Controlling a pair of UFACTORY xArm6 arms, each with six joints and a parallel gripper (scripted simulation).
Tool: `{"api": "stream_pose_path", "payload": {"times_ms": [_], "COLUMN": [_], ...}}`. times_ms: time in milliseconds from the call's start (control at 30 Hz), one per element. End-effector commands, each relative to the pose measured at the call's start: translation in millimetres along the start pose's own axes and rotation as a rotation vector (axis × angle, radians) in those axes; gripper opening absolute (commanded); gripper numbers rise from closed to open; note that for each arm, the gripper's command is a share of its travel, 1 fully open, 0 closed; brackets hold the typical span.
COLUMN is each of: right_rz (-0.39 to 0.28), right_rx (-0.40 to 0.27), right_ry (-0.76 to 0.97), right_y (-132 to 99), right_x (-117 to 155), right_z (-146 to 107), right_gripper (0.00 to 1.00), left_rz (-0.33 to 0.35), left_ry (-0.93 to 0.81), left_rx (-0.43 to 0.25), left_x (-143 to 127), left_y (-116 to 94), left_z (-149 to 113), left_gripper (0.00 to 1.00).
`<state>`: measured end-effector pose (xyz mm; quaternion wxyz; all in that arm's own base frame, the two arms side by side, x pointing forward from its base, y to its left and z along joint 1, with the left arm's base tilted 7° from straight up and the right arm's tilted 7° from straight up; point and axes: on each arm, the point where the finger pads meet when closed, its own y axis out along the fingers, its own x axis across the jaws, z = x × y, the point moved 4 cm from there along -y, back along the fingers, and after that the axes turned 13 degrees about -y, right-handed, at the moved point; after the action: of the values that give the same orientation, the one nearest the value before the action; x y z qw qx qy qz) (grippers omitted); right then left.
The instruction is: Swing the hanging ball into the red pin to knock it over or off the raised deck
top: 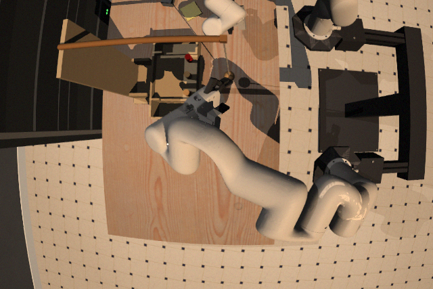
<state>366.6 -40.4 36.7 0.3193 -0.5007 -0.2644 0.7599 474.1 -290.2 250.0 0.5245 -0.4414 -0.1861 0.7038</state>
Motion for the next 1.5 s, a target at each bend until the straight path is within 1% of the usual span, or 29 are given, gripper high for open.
{"api": "stream_pose_path", "payload": {"times_ms": [0,633,800,933,1033,1100,1267,1467], "right_rz": [0.0,-0.001,-0.009,-0.027,-0.049,-0.049,-0.102,-0.148], "right_rx": [-0.003,-0.003,0.011,0.042,0.078,0.078,0.165,0.242], "right_ry": [0.002,0.003,0.02,0.057,0.102,0.102,0.208,0.302], "right_y": [-1,-1,5,18,33,33,71,104], "right_x": [-1,-1,-7,-21,-36,-36,-69,-96], "right_z": [-1,-1,1,5,11,11,32,55], "right_gripper": [1.0,1.0,1.0,1.0,1.0,1.0,1.0,1.0], "left_rz": [0.001,0.001,-0.001,-0.004,-0.009,-0.009,-0.023,-0.047], "left_ry": [0.004,0.004,0.017,0.046,0.083,0.083,0.179,0.314], "left_rx": [-0.005,-0.005,-0.009,-0.017,-0.026,-0.026,-0.051,-0.082], "left_x": [-2,-2,0,2,5,5,14,25], "left_y": [-2,-2,-3,-5,-8,-8,-14,-23], "left_z": [1,1,1,2,3,3,5,9], "left_gripper": [1.0,1.0,1.0,1.0,1.0,1.0,1.0,1.0]}}
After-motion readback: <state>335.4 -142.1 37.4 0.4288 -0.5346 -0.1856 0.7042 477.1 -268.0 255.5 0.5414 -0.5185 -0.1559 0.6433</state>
